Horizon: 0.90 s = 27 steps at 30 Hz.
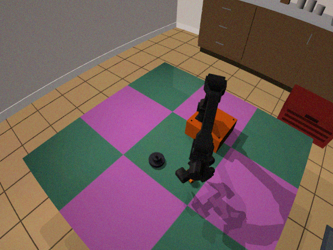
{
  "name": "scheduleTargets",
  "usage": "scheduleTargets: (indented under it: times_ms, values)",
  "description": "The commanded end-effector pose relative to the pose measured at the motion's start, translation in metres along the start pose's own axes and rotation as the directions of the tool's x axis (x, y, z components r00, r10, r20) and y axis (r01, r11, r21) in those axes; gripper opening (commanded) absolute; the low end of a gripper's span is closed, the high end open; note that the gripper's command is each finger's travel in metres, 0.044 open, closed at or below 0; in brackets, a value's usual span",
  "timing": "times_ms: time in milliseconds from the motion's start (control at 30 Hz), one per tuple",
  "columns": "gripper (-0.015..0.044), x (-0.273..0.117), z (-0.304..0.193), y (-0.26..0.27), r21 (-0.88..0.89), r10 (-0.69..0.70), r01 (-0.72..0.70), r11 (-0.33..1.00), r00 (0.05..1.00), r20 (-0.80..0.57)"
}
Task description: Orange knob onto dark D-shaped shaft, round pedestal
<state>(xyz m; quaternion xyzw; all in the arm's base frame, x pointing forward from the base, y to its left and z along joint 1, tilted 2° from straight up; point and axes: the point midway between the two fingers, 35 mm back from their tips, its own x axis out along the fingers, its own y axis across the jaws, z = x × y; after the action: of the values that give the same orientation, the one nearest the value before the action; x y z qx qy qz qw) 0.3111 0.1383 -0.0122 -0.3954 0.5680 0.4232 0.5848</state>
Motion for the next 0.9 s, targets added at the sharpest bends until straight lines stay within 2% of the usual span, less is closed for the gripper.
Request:
scheduleTargets:
  times_ms: [0, 867]
  values:
    - [0.0440, 0.005, 0.000, -0.001, -0.005, -0.005, 0.005, 1.000, 1.000, -0.003]
    - [0.0440, 0.046, -0.001, 0.000, -0.004, -0.004, 0.004, 1.000, 1.000, -0.003]
